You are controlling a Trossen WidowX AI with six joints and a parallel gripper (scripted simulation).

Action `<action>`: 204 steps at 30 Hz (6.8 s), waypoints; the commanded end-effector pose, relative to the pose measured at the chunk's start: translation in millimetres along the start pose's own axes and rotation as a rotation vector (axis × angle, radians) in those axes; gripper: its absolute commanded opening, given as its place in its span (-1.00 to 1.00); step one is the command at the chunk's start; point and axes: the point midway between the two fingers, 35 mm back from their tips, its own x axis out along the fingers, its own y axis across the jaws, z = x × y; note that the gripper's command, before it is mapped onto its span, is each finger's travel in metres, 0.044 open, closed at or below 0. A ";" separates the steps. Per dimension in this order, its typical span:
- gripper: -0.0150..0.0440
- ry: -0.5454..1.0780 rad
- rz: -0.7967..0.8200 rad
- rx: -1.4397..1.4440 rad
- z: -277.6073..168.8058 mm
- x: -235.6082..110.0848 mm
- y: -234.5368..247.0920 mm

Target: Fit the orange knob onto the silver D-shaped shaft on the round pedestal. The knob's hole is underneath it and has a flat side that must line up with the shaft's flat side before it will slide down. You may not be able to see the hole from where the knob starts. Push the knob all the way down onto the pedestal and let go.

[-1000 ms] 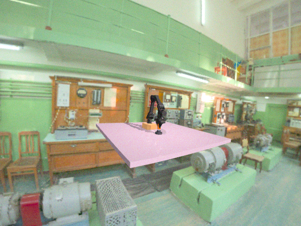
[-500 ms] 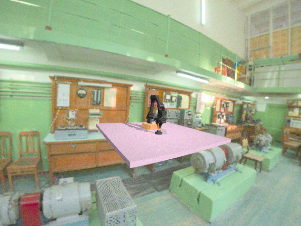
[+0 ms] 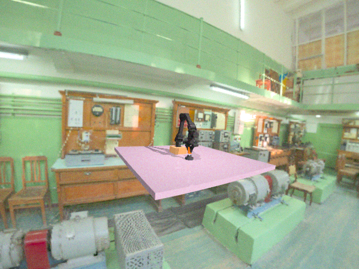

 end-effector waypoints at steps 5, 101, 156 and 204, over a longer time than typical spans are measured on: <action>-0.49 -0.001 -0.003 -0.006 0.1 1.1 -0.5; -0.49 -0.001 -0.003 -0.425 0.3 1.6 0.4; -0.49 0.000 -0.003 -0.634 -0.1 1.5 -1.1; -0.49 0.000 -0.003 -0.843 0.0 2.0 -1.2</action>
